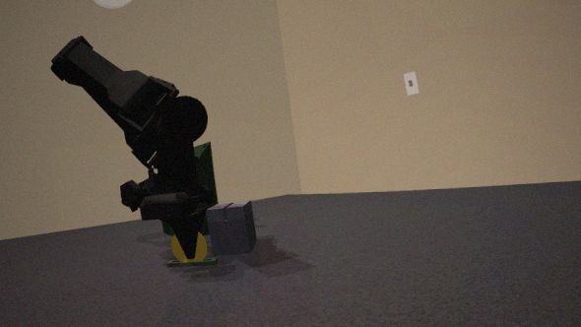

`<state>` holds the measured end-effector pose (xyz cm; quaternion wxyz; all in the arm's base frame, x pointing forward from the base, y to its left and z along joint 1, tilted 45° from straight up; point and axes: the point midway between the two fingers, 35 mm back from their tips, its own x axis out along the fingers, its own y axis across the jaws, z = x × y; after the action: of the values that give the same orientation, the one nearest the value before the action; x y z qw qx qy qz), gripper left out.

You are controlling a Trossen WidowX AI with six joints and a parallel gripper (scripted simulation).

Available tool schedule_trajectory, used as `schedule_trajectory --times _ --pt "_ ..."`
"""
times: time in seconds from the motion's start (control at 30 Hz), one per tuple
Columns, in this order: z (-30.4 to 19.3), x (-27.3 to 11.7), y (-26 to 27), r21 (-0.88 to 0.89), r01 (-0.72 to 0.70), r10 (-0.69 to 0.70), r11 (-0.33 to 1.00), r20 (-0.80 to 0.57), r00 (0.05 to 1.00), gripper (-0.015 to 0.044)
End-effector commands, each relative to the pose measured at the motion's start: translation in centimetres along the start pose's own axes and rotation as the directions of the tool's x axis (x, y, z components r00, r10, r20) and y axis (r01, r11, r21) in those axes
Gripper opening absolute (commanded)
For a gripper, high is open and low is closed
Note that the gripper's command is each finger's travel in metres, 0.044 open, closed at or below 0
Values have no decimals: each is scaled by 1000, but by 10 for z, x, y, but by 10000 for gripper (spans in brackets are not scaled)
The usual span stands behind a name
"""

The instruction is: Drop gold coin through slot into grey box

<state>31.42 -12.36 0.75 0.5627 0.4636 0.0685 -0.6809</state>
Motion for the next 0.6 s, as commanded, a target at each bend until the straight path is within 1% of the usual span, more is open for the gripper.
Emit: schedule_trajectory --times 0.0,0.57 --pt "0 -3 0 -3 2 -2 1000 0 1000 0" --pt "-4 -42 2 -3 6 -6 1000 -5 1000 0"
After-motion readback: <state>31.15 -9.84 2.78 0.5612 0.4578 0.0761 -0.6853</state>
